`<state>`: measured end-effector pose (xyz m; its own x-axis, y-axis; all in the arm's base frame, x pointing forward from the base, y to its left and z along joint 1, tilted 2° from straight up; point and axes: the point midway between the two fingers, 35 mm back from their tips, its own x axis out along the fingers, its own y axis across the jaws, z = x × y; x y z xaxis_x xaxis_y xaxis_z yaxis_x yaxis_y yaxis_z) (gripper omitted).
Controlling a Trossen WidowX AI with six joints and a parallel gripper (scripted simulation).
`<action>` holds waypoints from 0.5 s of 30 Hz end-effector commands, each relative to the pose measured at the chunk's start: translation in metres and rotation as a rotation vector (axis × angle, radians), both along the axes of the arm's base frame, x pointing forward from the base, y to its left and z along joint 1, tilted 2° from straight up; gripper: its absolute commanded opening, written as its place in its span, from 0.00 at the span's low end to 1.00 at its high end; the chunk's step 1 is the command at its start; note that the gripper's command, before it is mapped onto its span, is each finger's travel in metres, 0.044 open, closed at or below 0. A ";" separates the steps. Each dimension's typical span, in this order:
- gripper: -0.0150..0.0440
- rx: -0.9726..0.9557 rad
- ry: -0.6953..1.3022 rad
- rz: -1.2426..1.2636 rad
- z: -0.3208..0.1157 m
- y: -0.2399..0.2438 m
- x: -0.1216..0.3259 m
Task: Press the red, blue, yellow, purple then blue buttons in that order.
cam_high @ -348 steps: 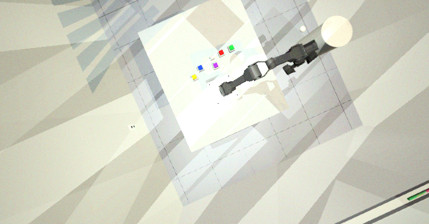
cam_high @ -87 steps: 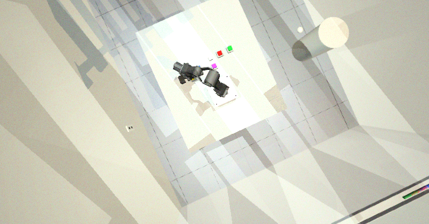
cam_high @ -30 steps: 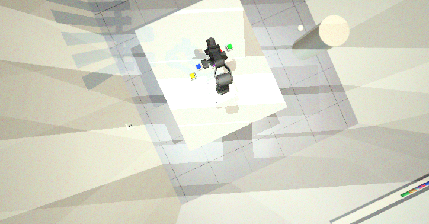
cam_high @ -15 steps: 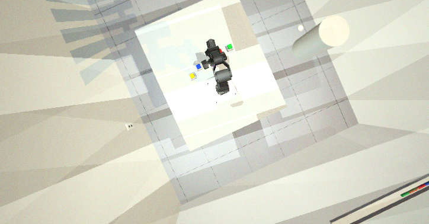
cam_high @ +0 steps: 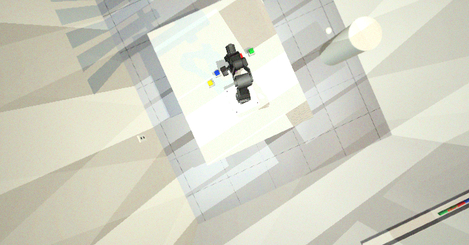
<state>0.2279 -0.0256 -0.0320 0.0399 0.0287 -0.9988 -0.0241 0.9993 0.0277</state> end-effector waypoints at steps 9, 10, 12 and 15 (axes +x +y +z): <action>0.29 0.000 0.001 0.000 0.002 0.000 0.000; 0.29 0.001 0.001 0.000 0.007 0.000 0.000; 0.29 0.004 0.001 -0.001 0.026 0.000 -0.001; 0.29 0.004 0.002 -0.002 0.034 0.000 -0.001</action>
